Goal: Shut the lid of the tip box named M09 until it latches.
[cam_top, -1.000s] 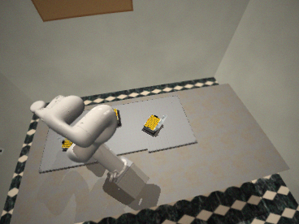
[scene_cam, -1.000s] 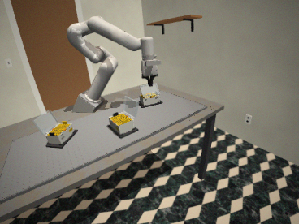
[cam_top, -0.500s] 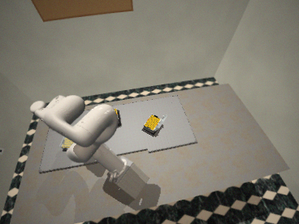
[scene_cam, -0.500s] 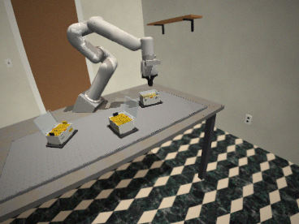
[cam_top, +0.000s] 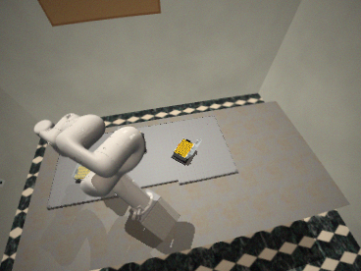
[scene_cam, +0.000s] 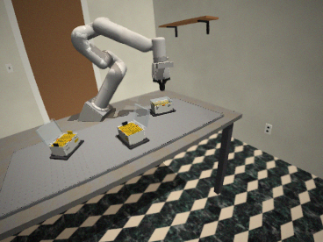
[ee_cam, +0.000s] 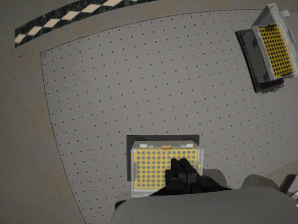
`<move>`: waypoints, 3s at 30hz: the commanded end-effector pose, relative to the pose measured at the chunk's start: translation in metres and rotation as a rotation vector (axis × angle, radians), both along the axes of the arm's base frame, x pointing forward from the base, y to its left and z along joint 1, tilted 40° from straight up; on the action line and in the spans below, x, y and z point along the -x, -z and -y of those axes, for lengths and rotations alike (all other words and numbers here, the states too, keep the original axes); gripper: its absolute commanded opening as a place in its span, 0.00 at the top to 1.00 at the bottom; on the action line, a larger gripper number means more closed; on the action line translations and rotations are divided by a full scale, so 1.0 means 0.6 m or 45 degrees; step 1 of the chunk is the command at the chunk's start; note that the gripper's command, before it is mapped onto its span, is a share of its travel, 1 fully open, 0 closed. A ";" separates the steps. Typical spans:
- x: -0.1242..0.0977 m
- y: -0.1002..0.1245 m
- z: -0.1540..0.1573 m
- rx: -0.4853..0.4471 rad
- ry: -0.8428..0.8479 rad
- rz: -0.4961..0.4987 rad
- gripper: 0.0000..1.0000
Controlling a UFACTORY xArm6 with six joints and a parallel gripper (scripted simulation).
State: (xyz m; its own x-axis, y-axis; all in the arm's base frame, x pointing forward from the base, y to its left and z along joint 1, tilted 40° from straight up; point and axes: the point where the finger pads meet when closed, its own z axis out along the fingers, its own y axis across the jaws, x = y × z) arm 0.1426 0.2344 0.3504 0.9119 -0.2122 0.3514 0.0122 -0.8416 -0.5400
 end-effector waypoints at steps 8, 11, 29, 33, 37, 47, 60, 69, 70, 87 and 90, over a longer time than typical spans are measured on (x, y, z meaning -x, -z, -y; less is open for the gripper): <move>0.016 -0.032 0.019 -0.004 0.000 0.002 1.00; 0.020 -0.040 0.024 -0.004 0.000 0.002 1.00; 0.028 -0.054 0.034 -0.004 0.000 0.002 1.00; 0.028 -0.054 0.034 -0.004 0.000 0.002 1.00; 0.028 -0.054 0.034 -0.004 0.000 0.002 1.00; 0.028 -0.054 0.034 -0.004 0.000 0.002 1.00; 0.032 -0.043 0.027 -0.004 0.000 0.002 1.00; 0.043 -0.019 0.011 -0.004 0.000 0.001 1.00; 0.044 -0.015 0.009 -0.004 0.000 0.001 1.00; 0.067 0.038 -0.025 -0.004 0.000 0.001 1.00; 0.071 0.048 -0.032 -0.004 0.000 0.001 1.00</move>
